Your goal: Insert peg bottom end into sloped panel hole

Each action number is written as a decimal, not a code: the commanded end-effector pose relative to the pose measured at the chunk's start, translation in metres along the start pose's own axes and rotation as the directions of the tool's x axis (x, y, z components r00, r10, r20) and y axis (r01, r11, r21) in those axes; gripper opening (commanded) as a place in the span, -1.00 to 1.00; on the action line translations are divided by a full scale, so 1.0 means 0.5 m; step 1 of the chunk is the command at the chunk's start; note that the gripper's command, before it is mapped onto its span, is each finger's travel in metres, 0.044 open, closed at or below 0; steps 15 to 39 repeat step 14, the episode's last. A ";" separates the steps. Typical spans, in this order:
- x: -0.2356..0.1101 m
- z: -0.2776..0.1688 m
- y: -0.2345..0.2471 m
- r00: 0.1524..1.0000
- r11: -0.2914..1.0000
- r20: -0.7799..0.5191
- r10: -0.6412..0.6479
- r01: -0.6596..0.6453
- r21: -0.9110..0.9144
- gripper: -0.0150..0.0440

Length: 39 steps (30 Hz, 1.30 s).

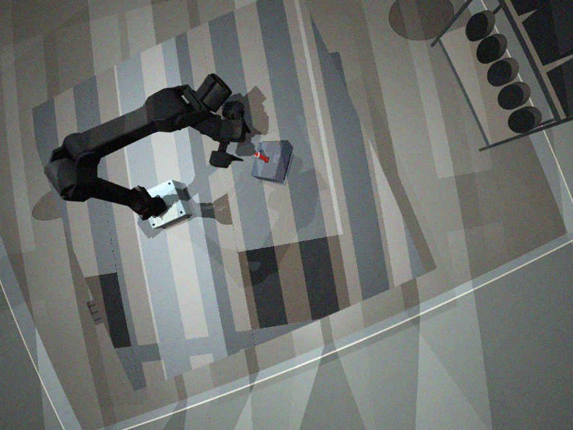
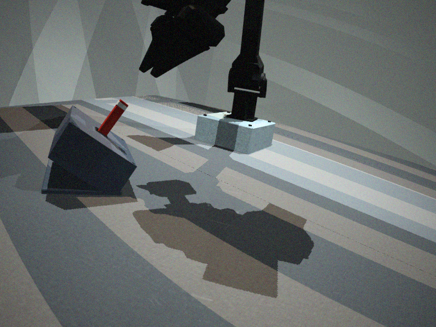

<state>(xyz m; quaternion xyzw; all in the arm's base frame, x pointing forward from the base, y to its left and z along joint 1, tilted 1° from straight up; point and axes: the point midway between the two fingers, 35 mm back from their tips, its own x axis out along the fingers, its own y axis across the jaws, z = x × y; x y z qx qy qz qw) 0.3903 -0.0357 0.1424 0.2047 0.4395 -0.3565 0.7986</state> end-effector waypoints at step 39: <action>-0.029 0.000 0.000 1.000 1.000 0.004 -0.001 0.001 0.005 1.00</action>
